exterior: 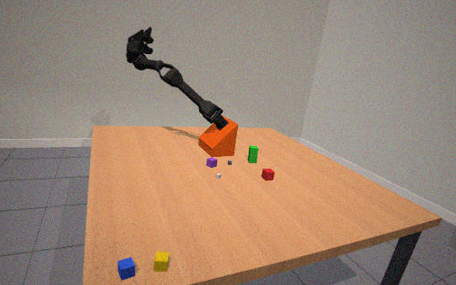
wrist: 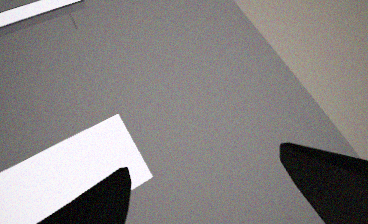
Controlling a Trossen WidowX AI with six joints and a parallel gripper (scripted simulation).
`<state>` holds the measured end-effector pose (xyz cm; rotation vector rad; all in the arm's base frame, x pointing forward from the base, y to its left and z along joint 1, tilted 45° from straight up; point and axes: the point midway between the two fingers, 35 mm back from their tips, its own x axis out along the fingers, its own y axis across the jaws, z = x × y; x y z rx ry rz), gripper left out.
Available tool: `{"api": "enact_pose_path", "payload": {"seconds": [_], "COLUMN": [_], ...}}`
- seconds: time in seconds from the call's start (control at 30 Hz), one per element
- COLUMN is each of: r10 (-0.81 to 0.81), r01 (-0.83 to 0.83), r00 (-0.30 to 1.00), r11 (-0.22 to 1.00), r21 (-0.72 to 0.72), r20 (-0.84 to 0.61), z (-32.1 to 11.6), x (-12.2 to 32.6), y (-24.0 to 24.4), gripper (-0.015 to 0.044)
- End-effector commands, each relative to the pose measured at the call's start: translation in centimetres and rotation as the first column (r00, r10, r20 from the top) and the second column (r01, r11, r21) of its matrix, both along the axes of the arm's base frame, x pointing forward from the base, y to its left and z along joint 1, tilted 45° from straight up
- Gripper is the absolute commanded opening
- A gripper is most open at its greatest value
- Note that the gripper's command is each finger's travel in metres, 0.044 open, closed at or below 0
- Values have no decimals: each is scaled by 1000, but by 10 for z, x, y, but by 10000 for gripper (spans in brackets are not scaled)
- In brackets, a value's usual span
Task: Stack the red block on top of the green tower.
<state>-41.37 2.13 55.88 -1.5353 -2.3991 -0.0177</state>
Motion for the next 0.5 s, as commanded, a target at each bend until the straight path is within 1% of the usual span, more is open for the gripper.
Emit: {"api": "enact_pose_path", "payload": {"seconds": [0.0,0.03,0.13,0.47], "r10": [2,8,49,254], "r01": [-2,-8,-50,-300], "r00": [1000,1000,998,935], "r11": [1000,1000,998,939], "r21": [1,5,29,170], "r20": [2,7,44,249], "z": [0,0,0,-4], "x": [0,-1,-3,0], "y": [-1,-4,-23,-134], "gripper": [426,440,440,440]}}
